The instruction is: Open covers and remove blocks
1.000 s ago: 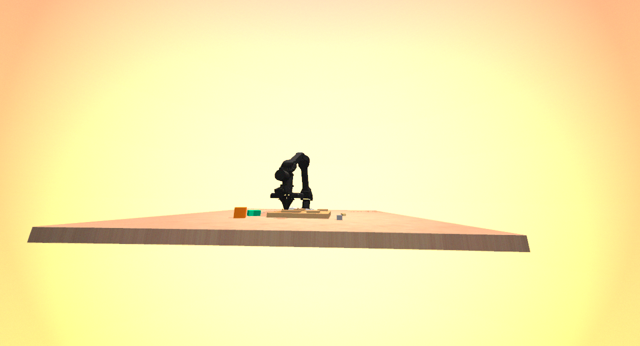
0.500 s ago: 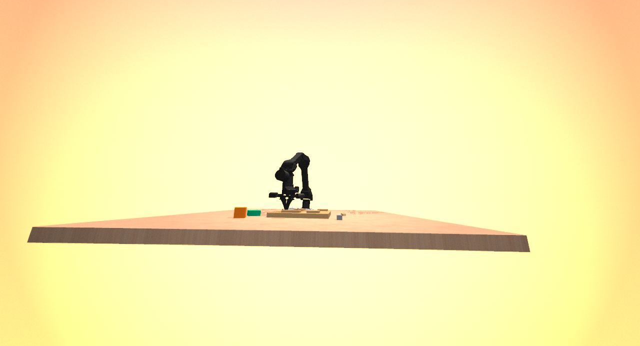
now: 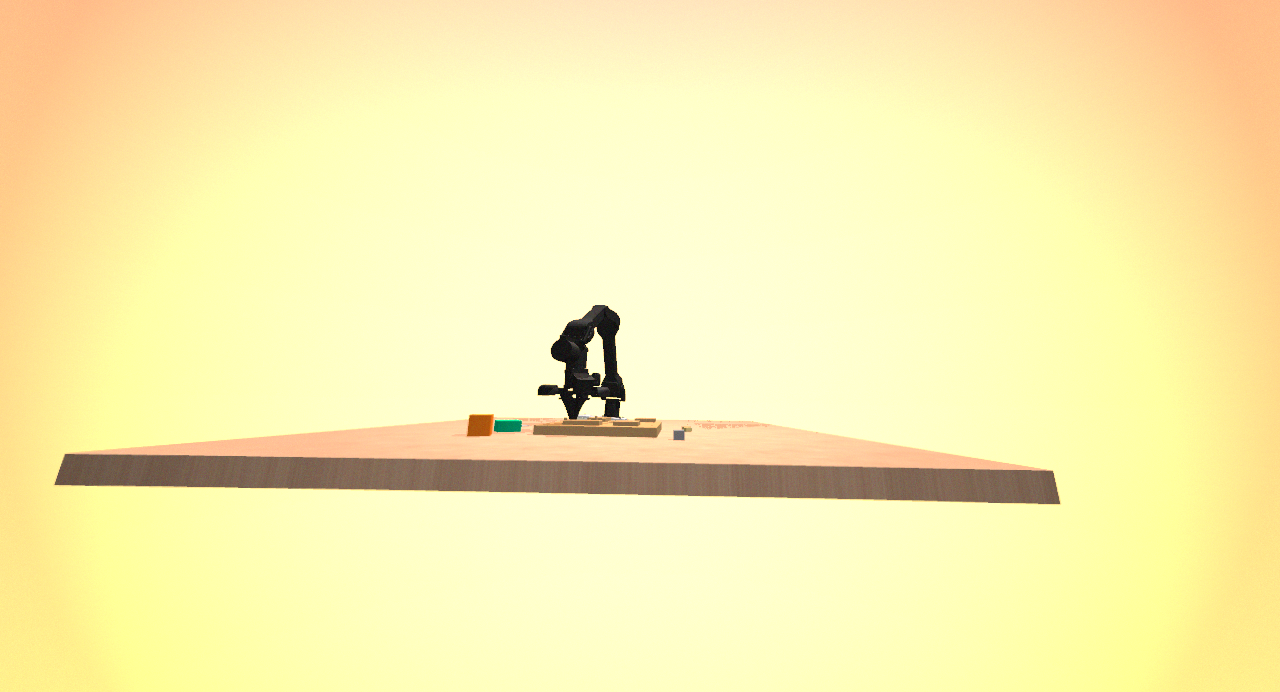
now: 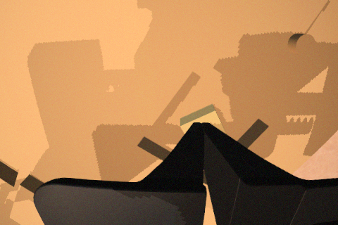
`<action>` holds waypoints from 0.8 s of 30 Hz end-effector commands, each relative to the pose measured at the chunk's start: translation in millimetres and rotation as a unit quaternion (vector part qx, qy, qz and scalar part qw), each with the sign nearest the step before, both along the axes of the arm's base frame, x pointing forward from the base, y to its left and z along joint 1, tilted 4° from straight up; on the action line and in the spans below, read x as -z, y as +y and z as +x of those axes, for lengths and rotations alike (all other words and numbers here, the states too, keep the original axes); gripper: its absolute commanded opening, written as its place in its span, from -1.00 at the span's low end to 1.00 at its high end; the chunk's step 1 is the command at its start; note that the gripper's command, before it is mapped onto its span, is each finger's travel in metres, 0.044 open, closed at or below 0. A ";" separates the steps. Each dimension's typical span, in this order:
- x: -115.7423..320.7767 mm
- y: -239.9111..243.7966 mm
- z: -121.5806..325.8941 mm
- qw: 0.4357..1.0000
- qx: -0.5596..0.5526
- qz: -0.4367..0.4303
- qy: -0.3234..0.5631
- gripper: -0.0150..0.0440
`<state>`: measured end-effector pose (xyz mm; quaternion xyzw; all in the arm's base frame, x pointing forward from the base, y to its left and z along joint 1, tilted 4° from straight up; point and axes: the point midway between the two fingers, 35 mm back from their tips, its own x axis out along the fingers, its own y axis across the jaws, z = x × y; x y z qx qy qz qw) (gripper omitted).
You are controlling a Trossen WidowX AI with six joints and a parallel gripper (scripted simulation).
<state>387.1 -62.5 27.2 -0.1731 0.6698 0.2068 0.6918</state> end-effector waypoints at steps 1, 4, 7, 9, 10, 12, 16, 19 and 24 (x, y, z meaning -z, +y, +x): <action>-2.7 -0.9 0.3 0.996 0.085 0.002 0.005 -0.49; -5.1 -1.7 0.1 0.986 0.167 0.004 0.009 -0.49; -6.1 -2.0 -0.2 0.994 0.108 0.003 0.006 -0.49; -6.7 -2.2 -0.5 0.999 0.034 0.002 0.002 -0.49; -7.0 -2.4 -0.6 1.000 -0.012 0.001 0.000 -0.49; -7.7 -2.7 -0.9 0.994 -0.109 -0.001 -0.005 -0.49; -9.1 -3.3 -1.6 0.954 -0.299 -0.004 -0.016 -0.49; -10.2 -3.7 -2.1 0.900 -0.435 -0.006 -0.023 -0.49; -11.9 -4.4 -2.9 0.768 -0.639 -0.009 -0.035 -0.49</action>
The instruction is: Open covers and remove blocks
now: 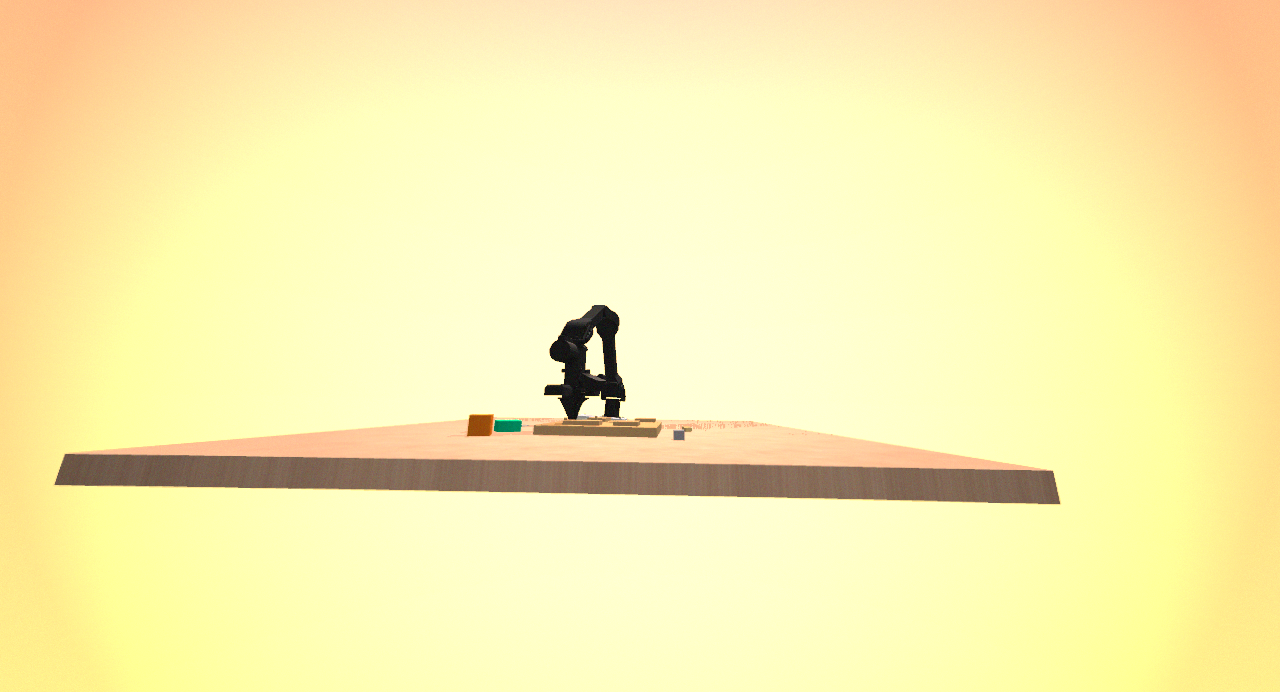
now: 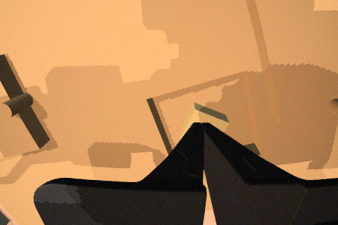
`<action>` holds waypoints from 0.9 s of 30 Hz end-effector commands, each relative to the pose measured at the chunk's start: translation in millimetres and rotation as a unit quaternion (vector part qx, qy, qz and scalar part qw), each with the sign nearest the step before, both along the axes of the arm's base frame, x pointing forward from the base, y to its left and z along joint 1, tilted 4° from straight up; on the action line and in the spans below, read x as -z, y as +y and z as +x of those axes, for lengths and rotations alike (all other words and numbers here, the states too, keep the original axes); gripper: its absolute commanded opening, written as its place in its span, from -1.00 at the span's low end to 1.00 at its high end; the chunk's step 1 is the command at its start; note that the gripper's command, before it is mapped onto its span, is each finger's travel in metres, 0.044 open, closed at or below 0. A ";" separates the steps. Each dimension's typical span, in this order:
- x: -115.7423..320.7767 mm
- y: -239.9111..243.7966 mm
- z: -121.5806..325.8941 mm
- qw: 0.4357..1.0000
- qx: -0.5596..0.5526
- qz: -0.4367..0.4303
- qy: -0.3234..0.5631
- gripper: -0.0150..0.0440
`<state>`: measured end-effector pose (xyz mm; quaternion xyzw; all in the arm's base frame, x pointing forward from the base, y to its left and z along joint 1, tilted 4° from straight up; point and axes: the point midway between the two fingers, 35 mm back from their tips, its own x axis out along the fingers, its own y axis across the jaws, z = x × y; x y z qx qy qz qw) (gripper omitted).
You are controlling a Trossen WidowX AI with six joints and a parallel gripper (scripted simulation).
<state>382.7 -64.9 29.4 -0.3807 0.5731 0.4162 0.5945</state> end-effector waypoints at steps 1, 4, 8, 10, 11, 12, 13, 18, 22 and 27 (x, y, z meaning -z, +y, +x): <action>-10.0 -2.2 1.3 0.914 -0.404 -0.003 -0.032 -0.49; -10.8 -2.5 0.9 0.876 -0.482 -0.003 -0.036 -0.49; -11.2 -2.7 0.8 0.833 -0.552 -0.003 -0.040 -0.49; -11.2 -2.7 0.8 0.833 -0.552 -0.003 -0.040 -0.49; -11.2 -2.7 0.8 0.833 -0.552 -0.003 -0.040 -0.49; -11.2 -2.7 0.8 0.833 -0.552 -0.003 -0.040 -0.49; -11.2 -2.7 0.8 0.833 -0.552 -0.003 -0.040 -0.49; -0.7 -1.2 -2.1 0.894 -0.448 0.003 -0.024 -0.49; 0.3 -1.4 -0.5 0.861 -0.508 0.000 -0.033 -0.49; 1.6 -1.0 1.1 0.839 -0.543 -0.002 -0.038 -0.49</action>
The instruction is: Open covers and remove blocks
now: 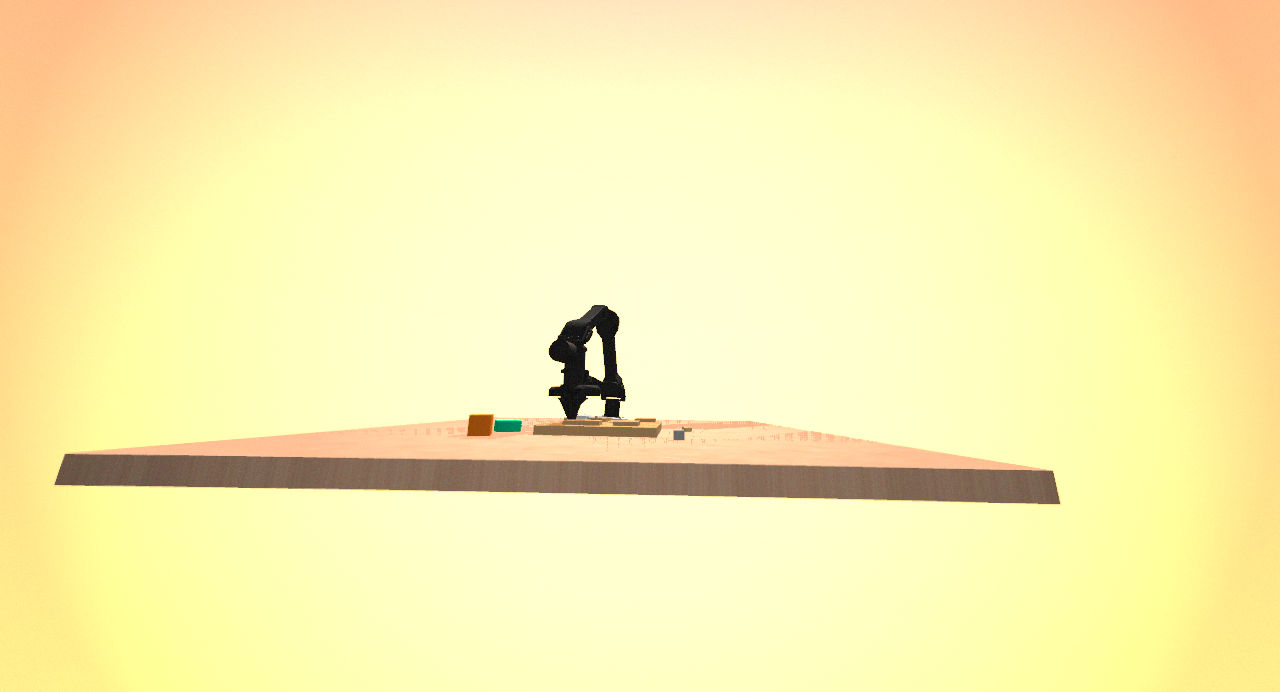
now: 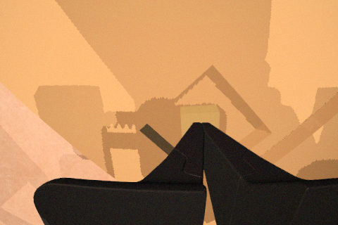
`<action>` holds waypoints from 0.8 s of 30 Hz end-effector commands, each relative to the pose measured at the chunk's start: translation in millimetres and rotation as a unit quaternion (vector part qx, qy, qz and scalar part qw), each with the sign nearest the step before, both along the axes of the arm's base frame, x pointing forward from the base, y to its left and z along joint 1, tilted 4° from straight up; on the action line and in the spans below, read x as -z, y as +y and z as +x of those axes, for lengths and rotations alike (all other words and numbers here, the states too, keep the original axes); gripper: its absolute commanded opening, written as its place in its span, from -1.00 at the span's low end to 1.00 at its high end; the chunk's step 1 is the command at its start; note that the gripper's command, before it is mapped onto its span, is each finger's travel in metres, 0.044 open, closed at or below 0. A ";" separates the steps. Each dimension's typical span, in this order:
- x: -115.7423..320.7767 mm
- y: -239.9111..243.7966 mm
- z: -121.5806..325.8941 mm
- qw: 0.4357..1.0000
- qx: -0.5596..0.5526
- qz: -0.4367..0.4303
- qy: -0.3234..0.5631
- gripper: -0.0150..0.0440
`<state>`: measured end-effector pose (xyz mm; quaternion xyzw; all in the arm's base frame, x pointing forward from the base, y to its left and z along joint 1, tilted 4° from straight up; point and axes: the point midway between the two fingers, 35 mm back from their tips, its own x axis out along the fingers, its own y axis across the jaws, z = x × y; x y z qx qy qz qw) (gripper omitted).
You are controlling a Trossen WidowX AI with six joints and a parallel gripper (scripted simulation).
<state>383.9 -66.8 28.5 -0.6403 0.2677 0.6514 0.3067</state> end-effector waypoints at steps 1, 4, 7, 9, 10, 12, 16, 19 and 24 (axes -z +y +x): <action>1.1 1.2 0.5 1.000 -0.024 0.001 -0.004 -0.49; 2.5 2.1 2.1 0.999 -0.032 0.001 -0.005 -0.49; 2.7 2.2 2.1 1.000 -0.025 0.001 -0.005 -0.49; 2.2 2.1 2.1 1.000 -0.002 0.001 -0.003 -0.49; 1.8 2.1 2.1 1.000 0.021 0.001 -0.002 -0.49; 0.5 1.9 2.2 0.996 0.085 0.002 0.002 -0.49; -3.2 1.5 2.2 0.964 0.266 0.004 0.012 -0.49; -6.1 1.3 1.8 0.915 0.403 0.005 0.020 -0.49; -9.8 0.9 0.6 0.790 0.613 0.008 0.033 -0.49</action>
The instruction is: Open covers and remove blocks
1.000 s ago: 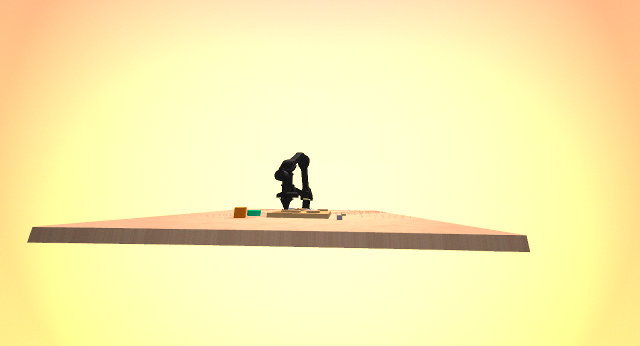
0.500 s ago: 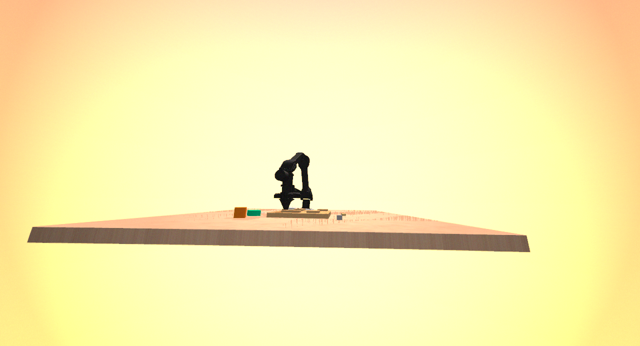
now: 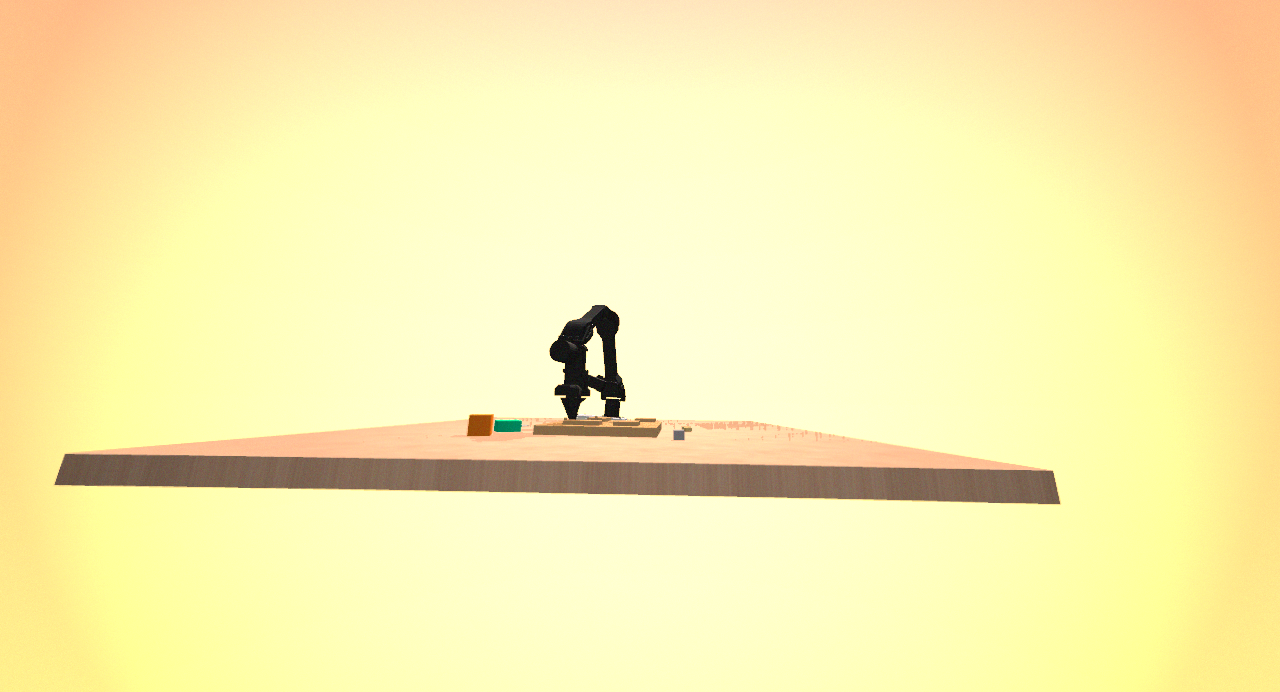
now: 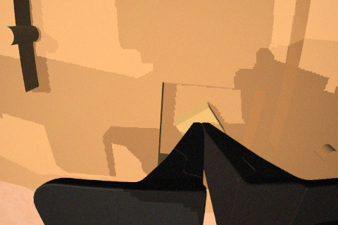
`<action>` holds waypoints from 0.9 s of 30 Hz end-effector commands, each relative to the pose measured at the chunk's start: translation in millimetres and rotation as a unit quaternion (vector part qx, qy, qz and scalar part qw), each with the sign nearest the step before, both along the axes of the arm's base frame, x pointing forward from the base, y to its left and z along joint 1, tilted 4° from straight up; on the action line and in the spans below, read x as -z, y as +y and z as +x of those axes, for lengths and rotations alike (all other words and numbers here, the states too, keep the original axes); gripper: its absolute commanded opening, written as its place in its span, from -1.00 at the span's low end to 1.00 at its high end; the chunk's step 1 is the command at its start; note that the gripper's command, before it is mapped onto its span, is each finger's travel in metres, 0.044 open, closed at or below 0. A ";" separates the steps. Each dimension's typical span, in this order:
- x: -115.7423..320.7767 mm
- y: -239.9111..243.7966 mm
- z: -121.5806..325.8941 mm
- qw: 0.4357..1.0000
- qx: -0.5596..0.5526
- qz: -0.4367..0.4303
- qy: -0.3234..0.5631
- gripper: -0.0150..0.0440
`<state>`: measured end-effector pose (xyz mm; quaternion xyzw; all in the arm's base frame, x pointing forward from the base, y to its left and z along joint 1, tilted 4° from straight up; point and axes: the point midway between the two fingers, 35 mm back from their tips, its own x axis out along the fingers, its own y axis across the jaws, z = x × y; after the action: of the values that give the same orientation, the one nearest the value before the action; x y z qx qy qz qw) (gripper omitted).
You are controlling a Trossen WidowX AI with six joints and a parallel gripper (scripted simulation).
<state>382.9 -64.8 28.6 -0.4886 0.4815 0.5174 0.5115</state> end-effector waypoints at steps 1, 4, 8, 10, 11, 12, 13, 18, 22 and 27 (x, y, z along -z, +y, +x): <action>-10.4 -1.3 1.2 0.940 0.342 0.002 0.014 -0.49; -11.9 -1.6 0.1 0.893 0.450 0.003 0.020 -0.49; -12.1 -2.1 -0.6 0.872 0.489 0.003 0.023 -0.49; -12.1 -2.1 -0.6 0.872 0.489 0.003 0.023 -0.49; -12.1 -2.1 -0.6 0.872 0.489 0.003 0.023 -0.49; -12.1 -2.1 -0.6 0.872 0.489 0.003 0.023 -0.49; -12.1 -2.1 -0.6 0.872 0.489 0.003 0.023 -0.49; -12.1 -2.1 -0.6 0.872 0.489 0.003 0.023 -0.49; -12.1 -2.1 -0.6 0.872 0.489 0.003 0.023 -0.49; -12.1 -2.1 -0.6 0.872 0.489 0.003 0.023 -0.49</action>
<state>380.5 -66.5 36.1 -0.1785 0.6722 0.2183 0.6846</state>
